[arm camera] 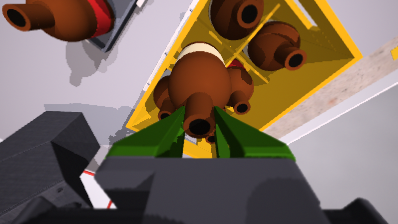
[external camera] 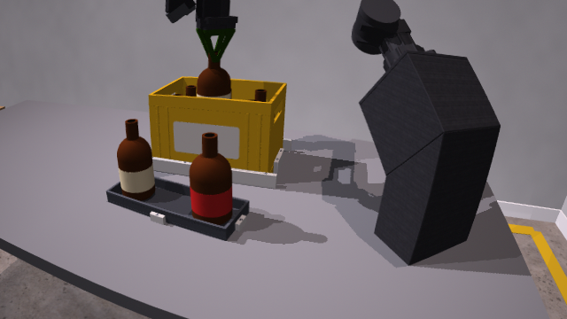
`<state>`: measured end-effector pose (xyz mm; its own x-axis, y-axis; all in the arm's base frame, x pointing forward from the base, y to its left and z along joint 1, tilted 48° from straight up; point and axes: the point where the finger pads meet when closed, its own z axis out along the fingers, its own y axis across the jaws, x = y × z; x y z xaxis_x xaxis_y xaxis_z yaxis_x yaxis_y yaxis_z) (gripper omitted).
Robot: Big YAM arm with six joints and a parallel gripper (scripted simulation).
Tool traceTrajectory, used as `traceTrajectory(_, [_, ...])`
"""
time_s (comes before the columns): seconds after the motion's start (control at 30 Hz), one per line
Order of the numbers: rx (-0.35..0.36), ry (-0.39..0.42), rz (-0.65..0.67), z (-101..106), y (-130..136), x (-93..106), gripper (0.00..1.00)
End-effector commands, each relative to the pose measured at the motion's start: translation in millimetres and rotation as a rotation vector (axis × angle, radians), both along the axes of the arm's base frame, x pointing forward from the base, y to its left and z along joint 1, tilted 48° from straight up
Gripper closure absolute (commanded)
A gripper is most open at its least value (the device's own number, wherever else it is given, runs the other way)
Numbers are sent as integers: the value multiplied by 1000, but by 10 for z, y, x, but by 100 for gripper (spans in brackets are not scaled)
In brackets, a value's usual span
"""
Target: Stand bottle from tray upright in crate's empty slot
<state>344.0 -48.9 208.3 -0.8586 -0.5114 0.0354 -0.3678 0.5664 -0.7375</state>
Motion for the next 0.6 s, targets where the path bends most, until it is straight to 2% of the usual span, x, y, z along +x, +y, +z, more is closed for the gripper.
traceTrajectory(0.0, [4, -16, 19, 43, 37, 68, 100])
traceTrajectory(0.57, [4, -15, 13, 29, 19, 72, 100])
